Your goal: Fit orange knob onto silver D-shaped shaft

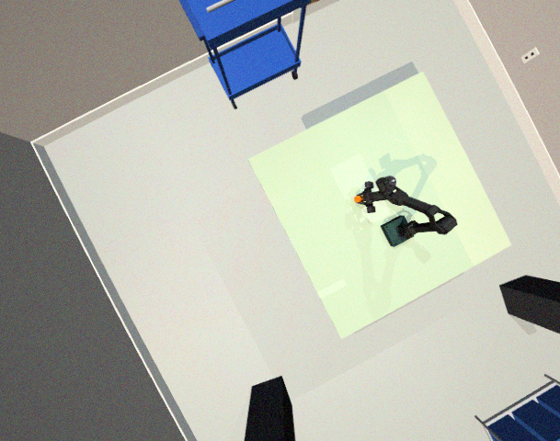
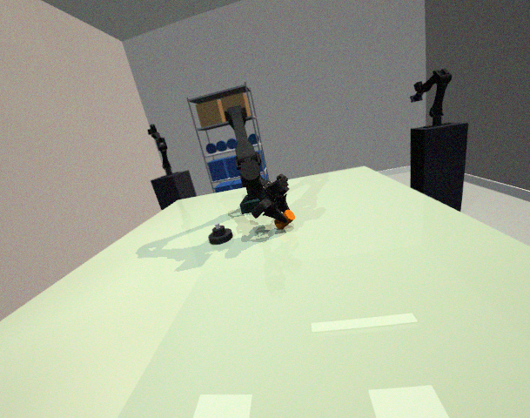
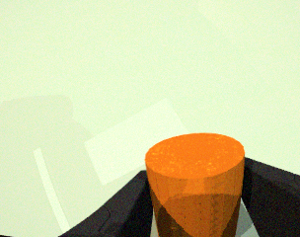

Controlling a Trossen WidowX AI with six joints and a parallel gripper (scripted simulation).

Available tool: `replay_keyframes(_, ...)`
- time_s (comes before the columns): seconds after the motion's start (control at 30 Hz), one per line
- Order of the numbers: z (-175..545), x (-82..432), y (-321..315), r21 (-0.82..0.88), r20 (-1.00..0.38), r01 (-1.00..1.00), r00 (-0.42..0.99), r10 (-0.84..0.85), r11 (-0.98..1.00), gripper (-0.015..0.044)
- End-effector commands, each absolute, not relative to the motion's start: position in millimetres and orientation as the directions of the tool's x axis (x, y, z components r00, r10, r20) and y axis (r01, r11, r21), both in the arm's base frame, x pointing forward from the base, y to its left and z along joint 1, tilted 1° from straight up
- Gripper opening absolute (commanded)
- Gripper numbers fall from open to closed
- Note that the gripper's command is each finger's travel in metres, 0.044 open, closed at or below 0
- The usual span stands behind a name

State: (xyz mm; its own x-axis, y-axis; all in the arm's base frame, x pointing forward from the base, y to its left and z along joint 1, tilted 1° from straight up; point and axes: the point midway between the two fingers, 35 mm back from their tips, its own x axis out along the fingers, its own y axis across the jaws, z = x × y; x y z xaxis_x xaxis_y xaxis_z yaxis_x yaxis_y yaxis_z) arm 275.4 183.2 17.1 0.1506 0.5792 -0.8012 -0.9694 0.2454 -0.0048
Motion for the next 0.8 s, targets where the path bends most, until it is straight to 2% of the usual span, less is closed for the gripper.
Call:
replay_keyframes(0.0, 17, 273, 179, -0.004, -0.77, -0.97, 0.159, 0.618, 0.244, 0.0179)
replay_keyframes(0.77, 14, 267, 155, -0.003, -0.485, -0.969, 0.216, 0.847, 0.246, 0.0179)
